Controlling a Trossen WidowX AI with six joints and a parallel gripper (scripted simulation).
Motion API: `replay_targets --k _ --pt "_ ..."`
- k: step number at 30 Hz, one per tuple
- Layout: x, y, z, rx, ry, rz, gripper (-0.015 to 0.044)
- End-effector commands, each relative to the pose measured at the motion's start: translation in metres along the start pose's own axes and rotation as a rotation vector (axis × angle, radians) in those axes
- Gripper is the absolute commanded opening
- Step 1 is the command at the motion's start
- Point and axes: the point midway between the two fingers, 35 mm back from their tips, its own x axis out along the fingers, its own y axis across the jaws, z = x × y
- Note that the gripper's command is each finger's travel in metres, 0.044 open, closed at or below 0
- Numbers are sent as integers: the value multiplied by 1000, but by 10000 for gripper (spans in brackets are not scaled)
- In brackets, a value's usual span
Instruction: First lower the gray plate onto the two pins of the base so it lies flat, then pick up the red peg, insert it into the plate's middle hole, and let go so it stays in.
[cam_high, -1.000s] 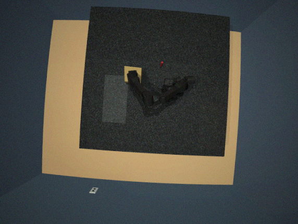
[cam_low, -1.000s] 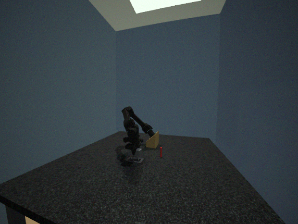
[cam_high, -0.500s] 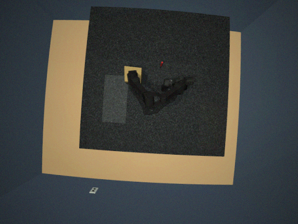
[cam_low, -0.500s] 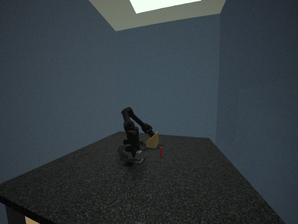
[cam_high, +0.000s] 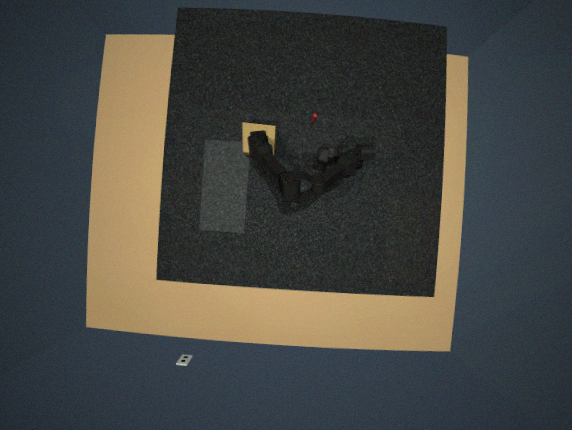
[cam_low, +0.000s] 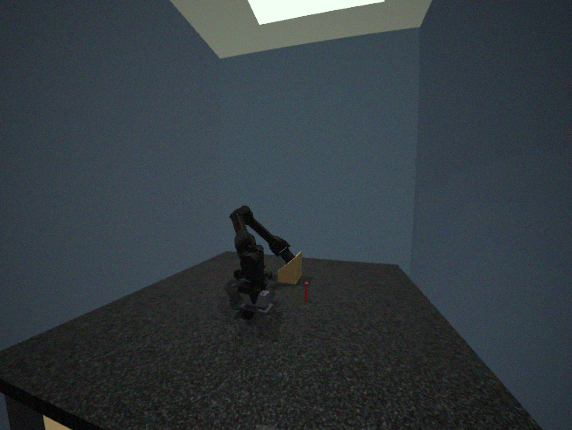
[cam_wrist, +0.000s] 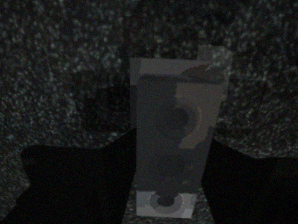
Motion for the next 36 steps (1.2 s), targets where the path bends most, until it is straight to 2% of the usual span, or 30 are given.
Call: replay_targets --k 1,14,19,24,26,33,36 --pt "0 0 0 1 0 0 105" --pt "0 0 0 1 0 0 440" --pt "-10 2 -1 1 2 0 440" --pt "-93 4 -3 -4 4 -2 440" --pt "-115 1 -2 -5 1 -3 440" --pt "-118 3 -6 -13 1 -3 440" --pt "-119 -14 -45 -127 16 -8 440"
